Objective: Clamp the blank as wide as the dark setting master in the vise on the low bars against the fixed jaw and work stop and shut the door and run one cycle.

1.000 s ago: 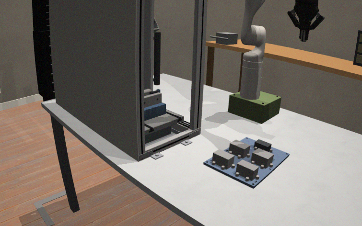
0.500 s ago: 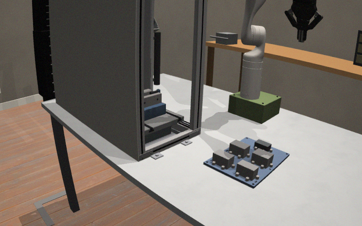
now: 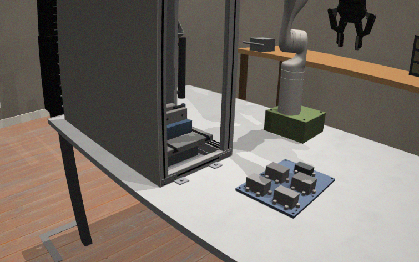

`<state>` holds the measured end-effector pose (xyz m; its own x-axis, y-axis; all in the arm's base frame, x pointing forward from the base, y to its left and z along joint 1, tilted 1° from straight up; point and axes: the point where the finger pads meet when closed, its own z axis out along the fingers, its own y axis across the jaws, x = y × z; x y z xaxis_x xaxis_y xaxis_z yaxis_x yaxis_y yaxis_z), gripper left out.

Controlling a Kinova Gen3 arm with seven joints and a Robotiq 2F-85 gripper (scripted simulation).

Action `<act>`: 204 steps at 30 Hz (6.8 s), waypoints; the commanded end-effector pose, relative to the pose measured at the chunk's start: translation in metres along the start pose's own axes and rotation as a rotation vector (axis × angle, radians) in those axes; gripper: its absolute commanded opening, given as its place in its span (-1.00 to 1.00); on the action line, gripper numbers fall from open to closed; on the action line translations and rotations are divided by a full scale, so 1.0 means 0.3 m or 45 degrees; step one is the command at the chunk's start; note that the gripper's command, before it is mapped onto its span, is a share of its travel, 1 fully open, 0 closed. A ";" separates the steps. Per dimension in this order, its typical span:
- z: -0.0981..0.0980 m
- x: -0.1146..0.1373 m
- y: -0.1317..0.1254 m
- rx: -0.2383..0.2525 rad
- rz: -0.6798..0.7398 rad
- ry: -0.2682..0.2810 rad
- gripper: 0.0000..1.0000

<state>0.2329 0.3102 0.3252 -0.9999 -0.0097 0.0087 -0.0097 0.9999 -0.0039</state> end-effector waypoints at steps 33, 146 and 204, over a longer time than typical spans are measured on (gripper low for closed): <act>-0.002 0.000 0.001 0.000 0.293 -0.003 1.00; -0.003 0.002 0.000 0.000 1.927 -0.009 1.00; 0.464 -0.058 -0.109 0.002 1.988 -0.009 1.00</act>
<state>0.2462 0.2815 0.1918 -0.0145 0.9999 -0.0010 0.9999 0.0145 -0.0055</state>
